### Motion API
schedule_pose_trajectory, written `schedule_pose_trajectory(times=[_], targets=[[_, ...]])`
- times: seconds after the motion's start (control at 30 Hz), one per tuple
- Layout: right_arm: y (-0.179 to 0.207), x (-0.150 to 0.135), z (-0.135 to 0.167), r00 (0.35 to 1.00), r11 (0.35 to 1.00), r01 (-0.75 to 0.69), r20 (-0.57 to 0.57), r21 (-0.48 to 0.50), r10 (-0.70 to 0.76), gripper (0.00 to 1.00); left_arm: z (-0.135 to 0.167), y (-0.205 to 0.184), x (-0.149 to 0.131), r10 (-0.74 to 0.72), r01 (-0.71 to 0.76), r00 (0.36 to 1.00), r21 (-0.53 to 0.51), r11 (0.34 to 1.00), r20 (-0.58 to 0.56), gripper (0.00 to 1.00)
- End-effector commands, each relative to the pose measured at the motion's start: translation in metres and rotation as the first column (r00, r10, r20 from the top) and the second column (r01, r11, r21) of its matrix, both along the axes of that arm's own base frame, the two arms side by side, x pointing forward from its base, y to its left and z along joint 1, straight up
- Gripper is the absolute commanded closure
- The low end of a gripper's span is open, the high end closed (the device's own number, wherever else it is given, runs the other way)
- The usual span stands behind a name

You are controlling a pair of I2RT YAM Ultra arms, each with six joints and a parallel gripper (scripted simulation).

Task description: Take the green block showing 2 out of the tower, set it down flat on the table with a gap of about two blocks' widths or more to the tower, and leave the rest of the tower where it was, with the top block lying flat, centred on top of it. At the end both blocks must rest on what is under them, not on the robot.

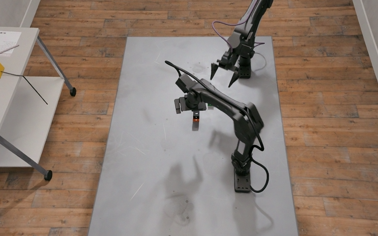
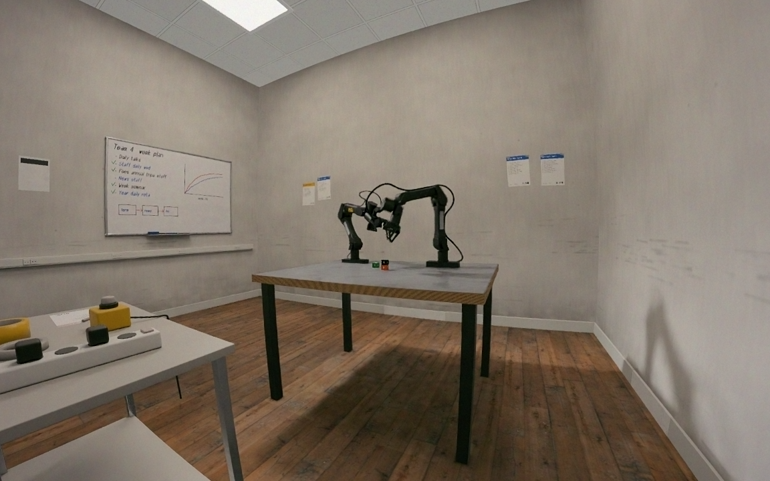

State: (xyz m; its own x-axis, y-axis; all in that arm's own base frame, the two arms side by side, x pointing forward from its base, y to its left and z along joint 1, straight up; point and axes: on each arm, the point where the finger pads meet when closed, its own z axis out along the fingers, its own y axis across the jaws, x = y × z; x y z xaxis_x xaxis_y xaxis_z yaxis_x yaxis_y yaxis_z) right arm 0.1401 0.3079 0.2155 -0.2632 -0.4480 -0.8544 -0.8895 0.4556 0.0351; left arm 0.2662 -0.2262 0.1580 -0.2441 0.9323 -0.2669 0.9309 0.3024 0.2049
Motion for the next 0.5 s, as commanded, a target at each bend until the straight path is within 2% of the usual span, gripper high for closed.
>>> schedule_pose_trajectory(times=[0.0,0.1,0.17,0.3,0.47], targets=[[0.017,0.02,0.008,0.999,0.999,0.039,-0.007,-0.002,-0.039,0.0,0.031,0.012,0.018,0.104,-0.085,0.986,-0.149,0.985,0.127,0.0],[0.024,0.032,-0.007,0.998,0.997,0.06,-0.029,-0.056,-0.062,0.0,0.055,0.03,0.028,0.193,-0.143,0.962,-0.248,0.958,0.193,0.0],[0.024,0.032,-0.007,0.998,0.997,0.06,-0.029,-0.056,-0.062,0.0,0.055,0.03,0.028,0.193,-0.143,0.962,-0.248,0.958,0.193,0.0],[0.035,0.052,-0.03,0.994,0.988,0.088,-0.058,-0.124,-0.096,0.0,0.095,0.065,0.045,0.354,-0.22,0.891,-0.413,0.884,0.283,0.0],[0.043,0.069,-0.052,0.988,0.977,0.112,-0.083,-0.184,-0.128,0.0,0.133,0.098,0.059,0.508,-0.261,0.792,-0.564,0.783,0.339,0.0]])
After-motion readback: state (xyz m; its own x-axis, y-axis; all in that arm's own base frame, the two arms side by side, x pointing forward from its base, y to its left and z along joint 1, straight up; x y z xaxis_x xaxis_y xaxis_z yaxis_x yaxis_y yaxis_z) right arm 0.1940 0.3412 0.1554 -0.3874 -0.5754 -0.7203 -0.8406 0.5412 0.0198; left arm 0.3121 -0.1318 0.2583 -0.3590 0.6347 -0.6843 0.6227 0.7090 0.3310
